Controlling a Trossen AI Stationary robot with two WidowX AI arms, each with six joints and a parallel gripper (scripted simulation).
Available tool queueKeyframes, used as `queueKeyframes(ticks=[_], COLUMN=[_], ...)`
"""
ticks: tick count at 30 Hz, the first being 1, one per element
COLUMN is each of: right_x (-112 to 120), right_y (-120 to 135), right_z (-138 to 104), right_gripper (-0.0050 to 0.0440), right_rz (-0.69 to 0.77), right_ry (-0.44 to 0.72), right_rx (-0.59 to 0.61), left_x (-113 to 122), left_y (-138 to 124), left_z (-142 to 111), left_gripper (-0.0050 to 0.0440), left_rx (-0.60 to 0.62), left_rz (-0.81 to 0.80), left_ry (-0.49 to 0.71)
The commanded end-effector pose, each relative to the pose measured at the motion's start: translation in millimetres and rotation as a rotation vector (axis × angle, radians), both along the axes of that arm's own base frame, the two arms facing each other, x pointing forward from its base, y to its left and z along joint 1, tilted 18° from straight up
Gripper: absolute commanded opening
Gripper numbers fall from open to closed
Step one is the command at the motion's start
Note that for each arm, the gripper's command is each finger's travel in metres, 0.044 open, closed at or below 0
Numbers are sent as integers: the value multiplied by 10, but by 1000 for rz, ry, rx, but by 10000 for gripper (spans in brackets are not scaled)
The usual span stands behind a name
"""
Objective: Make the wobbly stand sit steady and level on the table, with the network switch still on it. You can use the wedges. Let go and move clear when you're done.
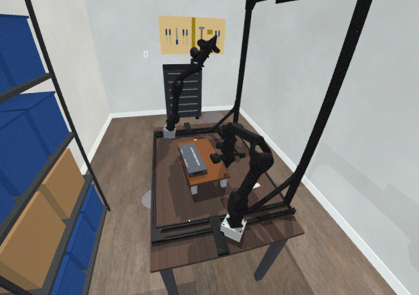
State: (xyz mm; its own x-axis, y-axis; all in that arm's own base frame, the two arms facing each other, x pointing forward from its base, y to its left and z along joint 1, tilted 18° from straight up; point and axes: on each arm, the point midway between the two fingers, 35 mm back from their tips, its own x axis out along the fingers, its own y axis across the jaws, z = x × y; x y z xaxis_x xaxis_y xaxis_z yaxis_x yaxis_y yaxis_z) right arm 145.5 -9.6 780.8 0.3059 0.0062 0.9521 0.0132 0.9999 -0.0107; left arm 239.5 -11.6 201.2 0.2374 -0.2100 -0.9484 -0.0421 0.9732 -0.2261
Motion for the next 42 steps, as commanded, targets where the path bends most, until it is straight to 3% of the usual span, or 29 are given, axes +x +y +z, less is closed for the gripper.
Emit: queueKeyframes(ticks=[1,10,16,22,27,34,39,42], right_x=[-164,-1261,-1261,-178,659,782,1505,1826], right_y=[8,75,75,11,-44,-61,-105,-122], right_z=[51,227,227,80,-233,-307,-799,-1119], right_gripper=[0,0,0,0,0,0,0,0], right_rz=[-14,-90,-90,-23,27,25,73,101], right_ry=[-64,-450,-450,-81,212,236,515,682], right_rx=[-4,-17,-17,-8,18,24,62,92], left_x=[0,0,0,0,0,0,0,0], left_y=[0,0,0,0,0,0,0,0], left_z=[0,0,0,0,0,0,0,0], left_gripper=[0,0,0,0,0,0,0,0], left_rx=[0,0,0,0,0,0,0,0], left_rz=[0,0,0,0,0,0,0,0], left_ry=[0,0,0,0,0,0,0,0])
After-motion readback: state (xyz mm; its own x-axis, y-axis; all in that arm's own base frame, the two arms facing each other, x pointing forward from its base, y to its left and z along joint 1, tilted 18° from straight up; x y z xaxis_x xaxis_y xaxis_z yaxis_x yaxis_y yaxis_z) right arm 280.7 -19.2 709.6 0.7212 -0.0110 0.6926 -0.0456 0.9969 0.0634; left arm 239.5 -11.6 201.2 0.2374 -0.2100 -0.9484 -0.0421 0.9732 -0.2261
